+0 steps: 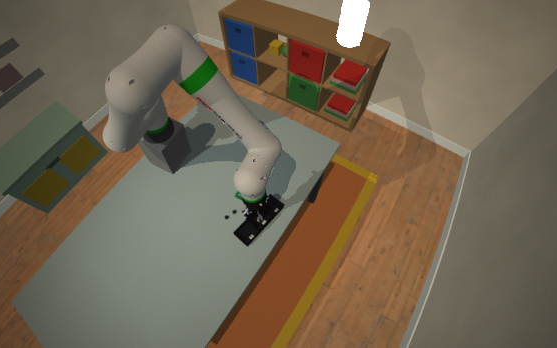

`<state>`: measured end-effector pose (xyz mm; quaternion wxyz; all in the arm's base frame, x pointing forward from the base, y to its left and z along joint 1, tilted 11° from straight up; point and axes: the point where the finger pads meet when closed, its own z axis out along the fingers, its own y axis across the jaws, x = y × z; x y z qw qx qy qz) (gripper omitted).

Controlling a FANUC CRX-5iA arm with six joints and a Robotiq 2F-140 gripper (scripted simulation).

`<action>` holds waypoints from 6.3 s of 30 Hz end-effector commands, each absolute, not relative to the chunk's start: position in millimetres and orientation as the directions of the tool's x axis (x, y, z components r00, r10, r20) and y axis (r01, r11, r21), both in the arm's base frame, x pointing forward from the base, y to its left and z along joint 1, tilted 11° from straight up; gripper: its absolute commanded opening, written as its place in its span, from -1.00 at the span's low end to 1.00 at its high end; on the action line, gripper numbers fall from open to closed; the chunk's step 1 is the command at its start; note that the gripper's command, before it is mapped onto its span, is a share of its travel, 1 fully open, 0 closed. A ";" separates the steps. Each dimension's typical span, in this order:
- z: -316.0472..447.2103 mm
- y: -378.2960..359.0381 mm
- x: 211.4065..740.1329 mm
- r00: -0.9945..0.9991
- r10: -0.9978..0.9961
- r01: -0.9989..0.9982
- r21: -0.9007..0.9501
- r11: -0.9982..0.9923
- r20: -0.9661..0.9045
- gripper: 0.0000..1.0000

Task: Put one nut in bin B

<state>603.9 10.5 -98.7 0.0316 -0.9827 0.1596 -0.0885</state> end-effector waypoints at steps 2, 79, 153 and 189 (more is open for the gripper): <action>-98.5 10.5 604.1 0.933 -0.319 -0.308 -0.090 -0.947 0.164 -0.89; -38.0 48.2 597.3 0.933 -0.319 -0.308 -0.090 -0.947 0.164 -0.89; -94.0 94.1 612.8 0.933 -0.319 -0.308 -0.090 -0.947 0.164 -0.89; -69.1 93.2 608.2 0.933 -0.319 -0.308 -0.090 -0.947 0.164 -0.89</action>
